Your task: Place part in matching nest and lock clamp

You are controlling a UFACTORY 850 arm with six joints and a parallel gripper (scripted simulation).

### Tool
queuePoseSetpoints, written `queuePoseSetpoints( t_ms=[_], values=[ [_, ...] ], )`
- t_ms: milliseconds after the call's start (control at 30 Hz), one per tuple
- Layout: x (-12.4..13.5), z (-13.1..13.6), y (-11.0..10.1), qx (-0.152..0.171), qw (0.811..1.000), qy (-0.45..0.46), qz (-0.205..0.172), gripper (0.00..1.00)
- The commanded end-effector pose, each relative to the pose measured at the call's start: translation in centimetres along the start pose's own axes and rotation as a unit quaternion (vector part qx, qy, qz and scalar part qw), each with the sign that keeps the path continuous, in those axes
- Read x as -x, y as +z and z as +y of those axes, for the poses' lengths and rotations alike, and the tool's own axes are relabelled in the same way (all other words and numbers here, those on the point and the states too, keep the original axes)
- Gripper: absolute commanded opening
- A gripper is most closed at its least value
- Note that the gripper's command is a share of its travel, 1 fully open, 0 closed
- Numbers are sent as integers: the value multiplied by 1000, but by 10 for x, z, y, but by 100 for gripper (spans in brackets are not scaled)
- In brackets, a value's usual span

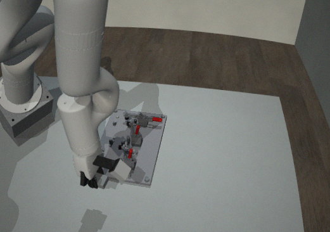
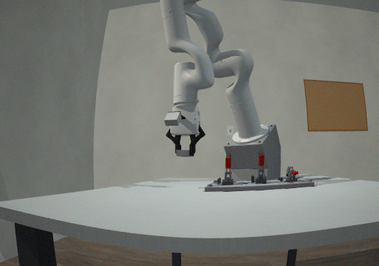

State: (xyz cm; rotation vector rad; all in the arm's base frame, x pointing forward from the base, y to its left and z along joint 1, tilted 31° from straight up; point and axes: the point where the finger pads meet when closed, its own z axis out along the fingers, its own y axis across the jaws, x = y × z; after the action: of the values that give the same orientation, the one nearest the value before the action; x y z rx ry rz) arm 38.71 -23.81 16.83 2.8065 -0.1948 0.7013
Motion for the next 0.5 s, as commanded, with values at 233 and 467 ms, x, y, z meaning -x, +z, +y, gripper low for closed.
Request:
queuePoseSetpoints(
  t_ms=[233,467],
  values=[
    [0,0,-10,0,1000,0,0,0],
    [0,0,-10,0,1000,0,0,0]
  ],
)
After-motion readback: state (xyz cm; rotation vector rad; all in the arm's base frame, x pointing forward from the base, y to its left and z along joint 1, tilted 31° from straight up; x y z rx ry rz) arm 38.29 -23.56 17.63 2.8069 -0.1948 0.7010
